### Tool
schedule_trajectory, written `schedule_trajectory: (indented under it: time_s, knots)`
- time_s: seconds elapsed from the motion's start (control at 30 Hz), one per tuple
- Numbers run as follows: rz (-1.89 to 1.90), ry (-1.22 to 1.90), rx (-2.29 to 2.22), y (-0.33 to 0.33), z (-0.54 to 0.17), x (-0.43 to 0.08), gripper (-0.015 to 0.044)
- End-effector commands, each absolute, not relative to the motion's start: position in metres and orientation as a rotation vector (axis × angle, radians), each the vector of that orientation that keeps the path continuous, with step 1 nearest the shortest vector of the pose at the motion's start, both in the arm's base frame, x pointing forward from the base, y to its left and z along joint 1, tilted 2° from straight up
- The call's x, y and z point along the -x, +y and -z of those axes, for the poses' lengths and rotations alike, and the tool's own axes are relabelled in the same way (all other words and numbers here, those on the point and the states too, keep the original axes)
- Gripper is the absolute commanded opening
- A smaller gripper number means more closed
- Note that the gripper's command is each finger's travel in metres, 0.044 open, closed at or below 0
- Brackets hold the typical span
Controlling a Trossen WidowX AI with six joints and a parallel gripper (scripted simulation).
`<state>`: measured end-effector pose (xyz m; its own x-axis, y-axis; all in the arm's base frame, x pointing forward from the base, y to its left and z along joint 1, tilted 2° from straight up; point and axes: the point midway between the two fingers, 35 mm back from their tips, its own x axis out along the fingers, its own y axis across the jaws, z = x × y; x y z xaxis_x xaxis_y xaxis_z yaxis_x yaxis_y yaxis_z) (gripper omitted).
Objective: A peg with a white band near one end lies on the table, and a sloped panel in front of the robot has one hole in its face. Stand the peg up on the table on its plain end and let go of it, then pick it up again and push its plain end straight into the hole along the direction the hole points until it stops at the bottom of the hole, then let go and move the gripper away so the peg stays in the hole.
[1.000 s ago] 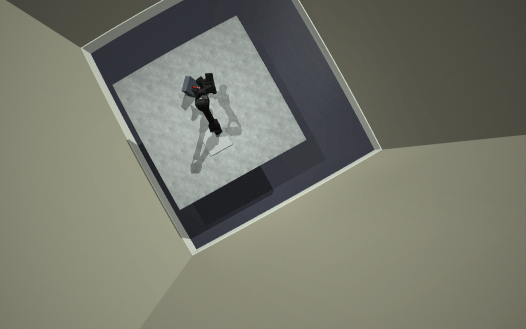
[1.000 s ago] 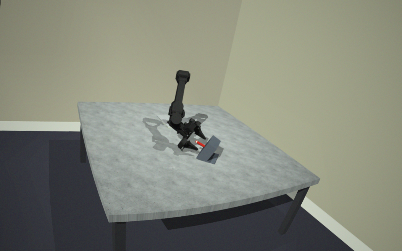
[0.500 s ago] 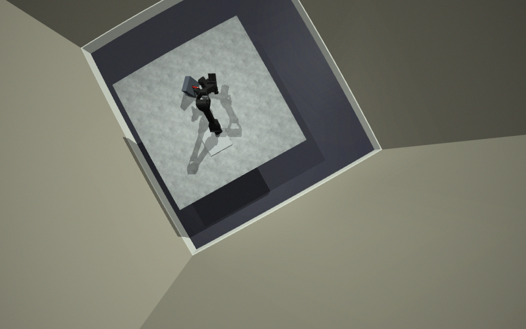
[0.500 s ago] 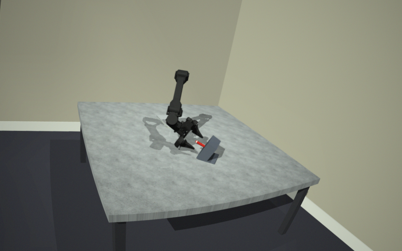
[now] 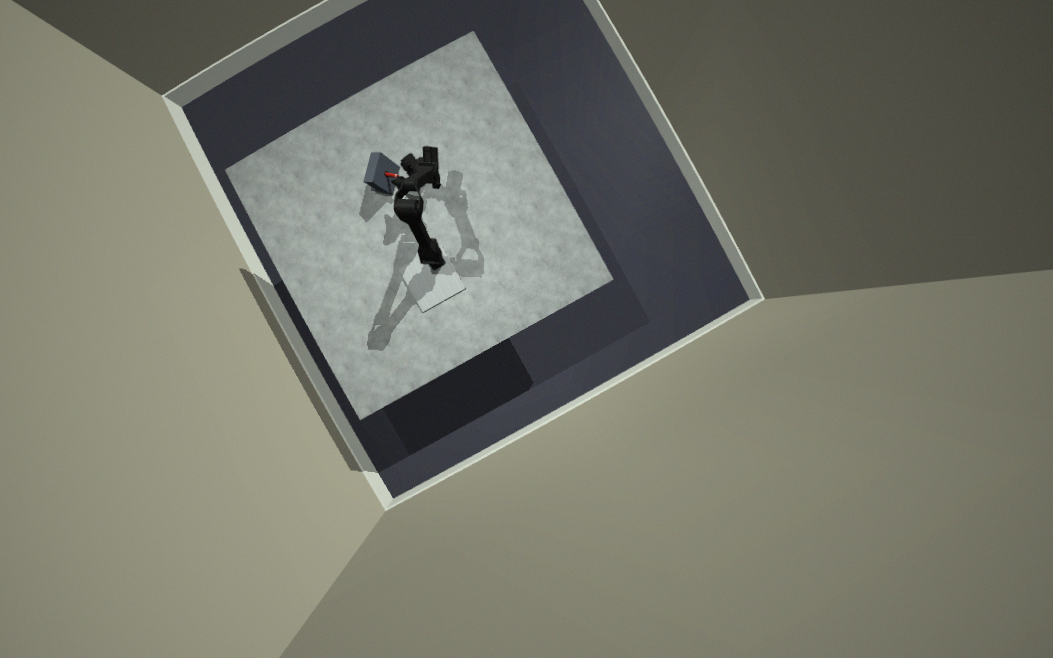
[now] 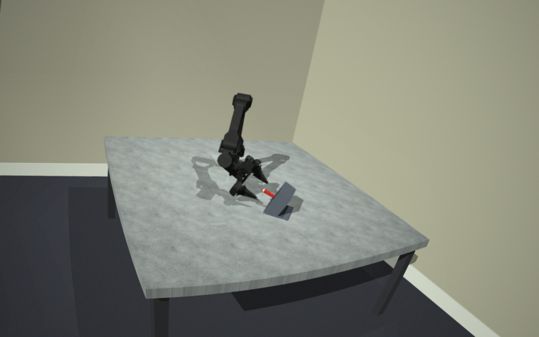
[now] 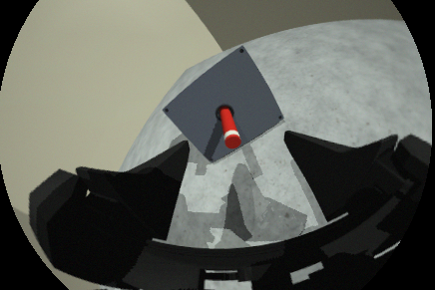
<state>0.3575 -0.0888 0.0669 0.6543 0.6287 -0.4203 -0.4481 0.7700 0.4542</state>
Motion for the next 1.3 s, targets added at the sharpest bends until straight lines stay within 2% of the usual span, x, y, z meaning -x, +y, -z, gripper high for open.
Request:
schedule_trajectory:
  time_s: [0.0, 1.27]
  knots:
    - [-0.626, 0.585, -0.314, -0.093, -0.071, -0.357, 0.044]
    - [-0.624, 0.577, -0.325, -0.123, -0.082, -0.321, 0.044]
